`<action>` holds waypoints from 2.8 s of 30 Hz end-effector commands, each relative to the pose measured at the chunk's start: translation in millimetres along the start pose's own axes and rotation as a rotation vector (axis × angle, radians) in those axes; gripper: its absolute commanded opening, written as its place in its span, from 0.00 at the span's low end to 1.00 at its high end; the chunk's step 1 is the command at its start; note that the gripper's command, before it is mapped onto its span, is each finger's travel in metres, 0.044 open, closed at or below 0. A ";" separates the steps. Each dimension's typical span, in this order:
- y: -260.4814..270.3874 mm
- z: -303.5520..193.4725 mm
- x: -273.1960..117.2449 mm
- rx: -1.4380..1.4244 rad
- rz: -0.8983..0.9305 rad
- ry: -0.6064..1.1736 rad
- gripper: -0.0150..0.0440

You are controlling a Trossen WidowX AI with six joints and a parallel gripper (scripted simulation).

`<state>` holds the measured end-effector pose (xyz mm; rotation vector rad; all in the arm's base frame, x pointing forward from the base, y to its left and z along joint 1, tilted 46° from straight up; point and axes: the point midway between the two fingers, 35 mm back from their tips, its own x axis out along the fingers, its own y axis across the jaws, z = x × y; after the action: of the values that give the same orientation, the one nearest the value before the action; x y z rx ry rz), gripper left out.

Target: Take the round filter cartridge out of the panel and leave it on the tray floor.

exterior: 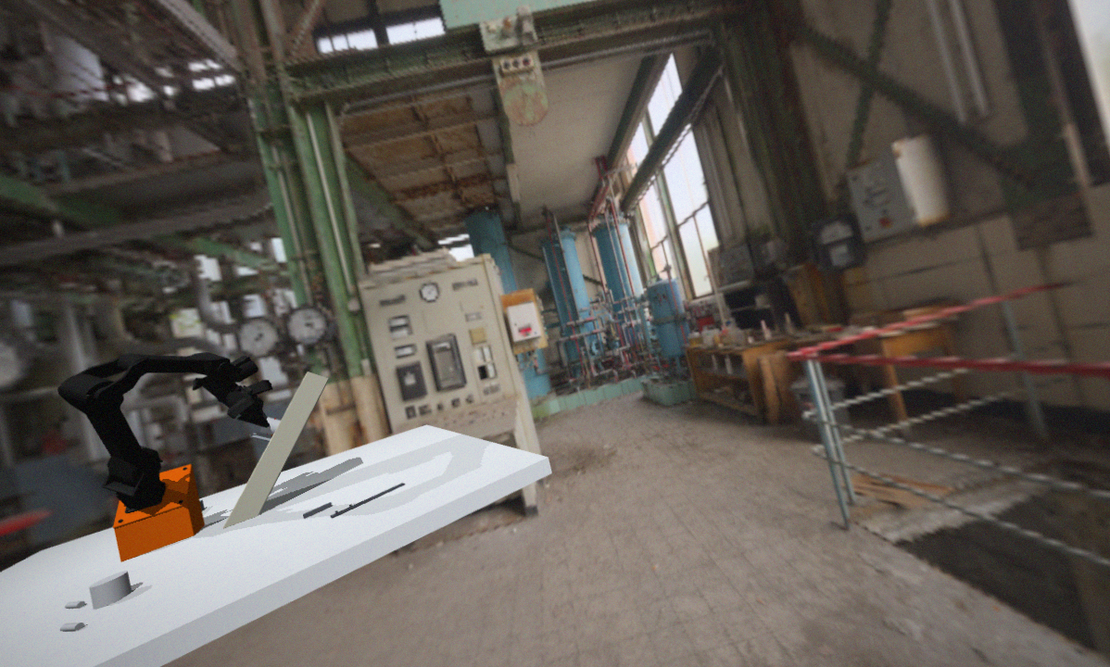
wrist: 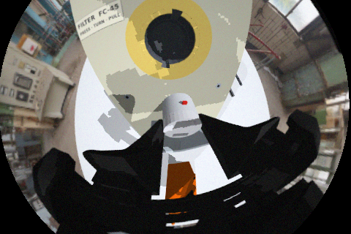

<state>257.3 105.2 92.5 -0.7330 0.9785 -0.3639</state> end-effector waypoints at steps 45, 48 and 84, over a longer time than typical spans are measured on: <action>90.0 12.0 -85.2 -0.053 0.030 0.014 0.25; 110.8 -0.9 -85.6 -0.157 0.088 0.034 0.25; 264.1 -162.6 -100.6 -1.107 0.668 -0.010 0.25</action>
<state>78.3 294.7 -70.0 -1.2659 1.3148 0.7699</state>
